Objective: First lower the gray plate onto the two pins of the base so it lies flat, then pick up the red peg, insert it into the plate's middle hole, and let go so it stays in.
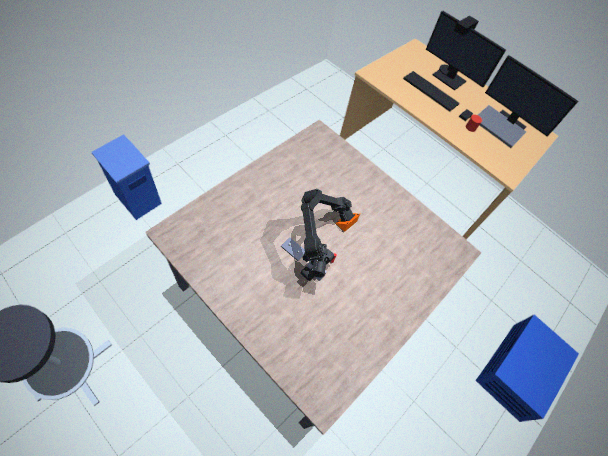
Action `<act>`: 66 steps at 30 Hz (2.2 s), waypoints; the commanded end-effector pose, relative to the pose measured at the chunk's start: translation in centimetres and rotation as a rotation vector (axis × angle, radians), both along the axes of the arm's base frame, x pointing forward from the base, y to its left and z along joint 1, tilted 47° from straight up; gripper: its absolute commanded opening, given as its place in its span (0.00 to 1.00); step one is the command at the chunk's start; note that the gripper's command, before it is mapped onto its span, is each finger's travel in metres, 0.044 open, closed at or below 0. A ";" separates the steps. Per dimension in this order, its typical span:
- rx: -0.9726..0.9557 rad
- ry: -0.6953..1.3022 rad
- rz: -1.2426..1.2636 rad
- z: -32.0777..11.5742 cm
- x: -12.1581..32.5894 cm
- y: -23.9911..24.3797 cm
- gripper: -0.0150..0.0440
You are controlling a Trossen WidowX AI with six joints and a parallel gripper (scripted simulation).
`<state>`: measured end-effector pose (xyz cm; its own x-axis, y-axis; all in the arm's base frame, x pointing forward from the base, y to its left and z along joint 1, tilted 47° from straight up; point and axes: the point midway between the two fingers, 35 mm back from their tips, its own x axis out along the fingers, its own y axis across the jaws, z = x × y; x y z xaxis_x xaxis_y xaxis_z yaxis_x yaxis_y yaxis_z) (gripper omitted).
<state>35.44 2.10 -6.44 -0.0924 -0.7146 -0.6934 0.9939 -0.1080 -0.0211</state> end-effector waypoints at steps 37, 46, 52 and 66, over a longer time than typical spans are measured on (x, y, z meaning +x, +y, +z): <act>-0.006 0.012 0.009 0.3 0.1 0.2 0.25; 0.000 0.023 0.028 2.2 0.7 2.3 0.25; 0.005 0.033 0.043 3.4 0.9 3.6 0.25; 0.007 0.045 0.068 6.7 1.2 6.6 0.25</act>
